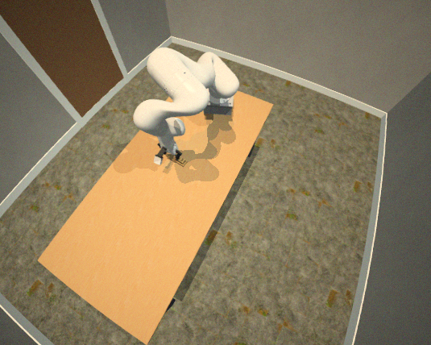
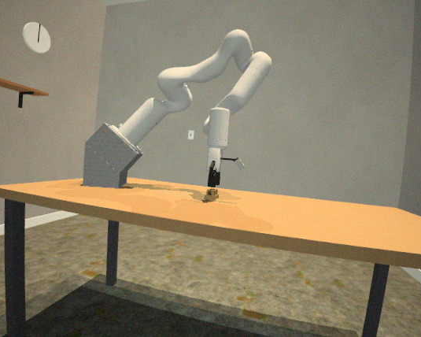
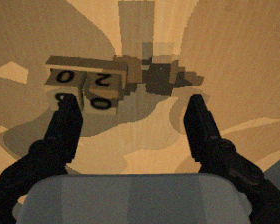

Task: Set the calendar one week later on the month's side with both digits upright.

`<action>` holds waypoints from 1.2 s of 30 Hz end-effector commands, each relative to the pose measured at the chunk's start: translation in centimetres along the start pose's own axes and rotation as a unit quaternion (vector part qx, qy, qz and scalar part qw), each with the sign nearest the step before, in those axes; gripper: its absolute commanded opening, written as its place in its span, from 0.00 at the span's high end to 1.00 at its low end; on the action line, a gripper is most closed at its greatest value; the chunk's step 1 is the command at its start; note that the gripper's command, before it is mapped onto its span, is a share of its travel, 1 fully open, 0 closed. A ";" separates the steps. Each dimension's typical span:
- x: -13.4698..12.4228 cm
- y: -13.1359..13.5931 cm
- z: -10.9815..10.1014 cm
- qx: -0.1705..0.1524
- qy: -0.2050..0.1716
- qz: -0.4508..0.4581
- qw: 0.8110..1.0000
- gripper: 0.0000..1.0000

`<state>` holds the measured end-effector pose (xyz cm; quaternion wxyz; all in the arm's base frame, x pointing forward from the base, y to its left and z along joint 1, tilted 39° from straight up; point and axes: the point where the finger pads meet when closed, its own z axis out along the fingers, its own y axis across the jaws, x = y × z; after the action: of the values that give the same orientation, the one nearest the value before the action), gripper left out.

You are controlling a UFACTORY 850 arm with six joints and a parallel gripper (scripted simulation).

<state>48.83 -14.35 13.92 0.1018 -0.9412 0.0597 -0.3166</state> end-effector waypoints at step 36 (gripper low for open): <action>-4.1 0.7 0.0 0.001 -0.002 0.297 0.955 0.00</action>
<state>45.68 -14.27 11.51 0.1847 -0.8901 0.3124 -0.2758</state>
